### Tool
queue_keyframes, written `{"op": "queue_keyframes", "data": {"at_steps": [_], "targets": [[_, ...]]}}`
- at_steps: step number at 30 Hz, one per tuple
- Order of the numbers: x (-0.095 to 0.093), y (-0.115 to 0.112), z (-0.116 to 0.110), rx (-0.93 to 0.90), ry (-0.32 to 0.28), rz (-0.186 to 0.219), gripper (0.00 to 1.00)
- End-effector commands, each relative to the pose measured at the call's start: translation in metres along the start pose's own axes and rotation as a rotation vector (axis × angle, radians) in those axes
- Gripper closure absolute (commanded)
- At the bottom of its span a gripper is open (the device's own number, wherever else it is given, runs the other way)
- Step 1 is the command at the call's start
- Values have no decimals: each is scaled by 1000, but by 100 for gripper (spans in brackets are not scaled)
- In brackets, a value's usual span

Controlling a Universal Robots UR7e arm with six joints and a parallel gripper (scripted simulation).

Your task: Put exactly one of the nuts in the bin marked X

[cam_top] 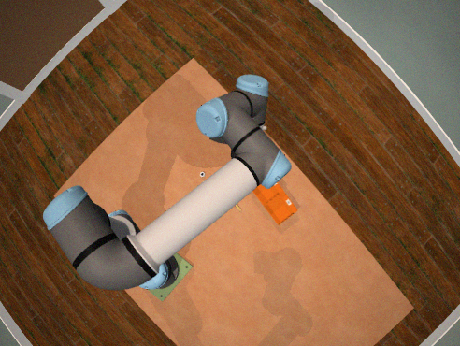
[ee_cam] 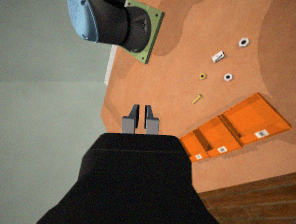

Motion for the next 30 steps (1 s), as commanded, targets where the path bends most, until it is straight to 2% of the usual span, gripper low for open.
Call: {"op": "queue_keyframes", "data": {"at_steps": [1, 3, 8, 15, 17, 18, 24, 30], "targets": [[-12, -13, 5, 104, 34, -112, 69], [-13, -15, 5, 131, 38, -140, 69], [-23, -24, 9, 227, 36, -242, 69], [-36, -33, 14, 357, -7, -377, 69], [-36, -33, 14, 357, -7, -377, 69], [-41, -36, 15, 406, -30, -428, 69], [-50, -40, 17, 507, -106, -523, 69], [-60, -43, 18, 611, -213, -602, 69]]}}
Point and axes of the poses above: the point where the finger pads meet when closed, its own x axis back along the fingers, its own y axis across the jaws, z = x × y, the point moved 7 cm from there along x, back along the fingers, and after that the axes turned 15 degrees about x, right-handed, at the moved point
